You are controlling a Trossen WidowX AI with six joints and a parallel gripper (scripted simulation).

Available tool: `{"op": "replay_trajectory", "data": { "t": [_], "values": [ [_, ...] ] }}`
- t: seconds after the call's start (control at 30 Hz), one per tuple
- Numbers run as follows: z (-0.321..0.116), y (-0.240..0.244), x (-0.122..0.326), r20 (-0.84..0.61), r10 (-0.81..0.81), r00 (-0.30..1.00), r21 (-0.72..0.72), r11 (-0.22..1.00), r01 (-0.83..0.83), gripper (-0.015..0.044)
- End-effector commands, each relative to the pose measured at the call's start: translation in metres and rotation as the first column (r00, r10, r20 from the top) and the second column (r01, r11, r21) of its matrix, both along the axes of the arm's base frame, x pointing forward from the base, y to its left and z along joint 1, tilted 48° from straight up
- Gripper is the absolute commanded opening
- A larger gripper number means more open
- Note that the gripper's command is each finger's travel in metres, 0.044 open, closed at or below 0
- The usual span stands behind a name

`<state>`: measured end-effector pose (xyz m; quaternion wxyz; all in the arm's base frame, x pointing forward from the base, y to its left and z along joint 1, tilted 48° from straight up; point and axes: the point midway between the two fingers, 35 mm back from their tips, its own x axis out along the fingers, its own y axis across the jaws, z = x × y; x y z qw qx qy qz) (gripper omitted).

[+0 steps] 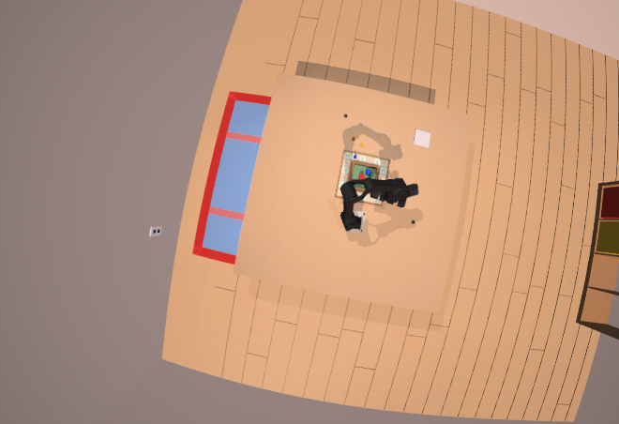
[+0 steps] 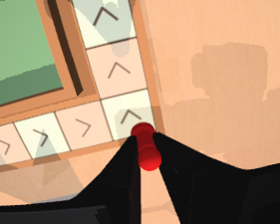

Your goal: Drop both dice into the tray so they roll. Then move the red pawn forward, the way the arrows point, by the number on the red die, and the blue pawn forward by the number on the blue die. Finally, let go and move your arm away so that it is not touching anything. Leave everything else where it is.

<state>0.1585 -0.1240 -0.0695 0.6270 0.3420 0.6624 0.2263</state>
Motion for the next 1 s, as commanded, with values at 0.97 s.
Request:
{"op": "replay_trajectory", "data": {
  "t": [0.97],
  "values": [
    [0.022,-0.038,0.1,0.011,0.01,1.0,-0.037,0.999,-0.009,0.0]
  ]
}}
